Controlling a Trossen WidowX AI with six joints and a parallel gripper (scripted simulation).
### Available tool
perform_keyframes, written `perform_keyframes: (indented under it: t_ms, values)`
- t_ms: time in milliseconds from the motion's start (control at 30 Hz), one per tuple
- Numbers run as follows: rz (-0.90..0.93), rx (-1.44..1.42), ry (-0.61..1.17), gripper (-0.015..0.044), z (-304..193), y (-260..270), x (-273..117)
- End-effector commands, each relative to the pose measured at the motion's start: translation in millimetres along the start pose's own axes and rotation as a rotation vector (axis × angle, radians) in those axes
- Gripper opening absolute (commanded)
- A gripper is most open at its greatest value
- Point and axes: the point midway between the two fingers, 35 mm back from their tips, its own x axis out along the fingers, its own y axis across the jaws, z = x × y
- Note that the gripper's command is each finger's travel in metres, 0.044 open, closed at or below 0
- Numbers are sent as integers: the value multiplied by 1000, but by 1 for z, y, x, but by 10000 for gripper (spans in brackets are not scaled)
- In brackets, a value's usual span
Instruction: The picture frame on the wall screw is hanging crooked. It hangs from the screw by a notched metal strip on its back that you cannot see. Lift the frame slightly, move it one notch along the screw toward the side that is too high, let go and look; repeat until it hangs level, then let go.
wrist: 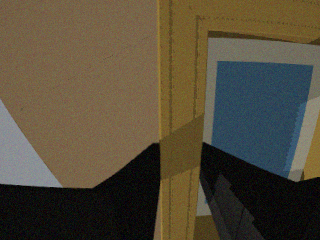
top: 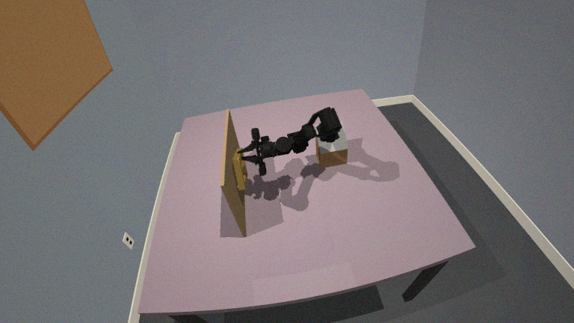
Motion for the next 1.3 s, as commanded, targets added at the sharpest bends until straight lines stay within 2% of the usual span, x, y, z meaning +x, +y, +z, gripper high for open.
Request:
perform_keyframes:
  t_ms: [0,1267]
  values:
    - [4,4,0,0,0,3,0]
    - [4,4,0,0,0,6,0]
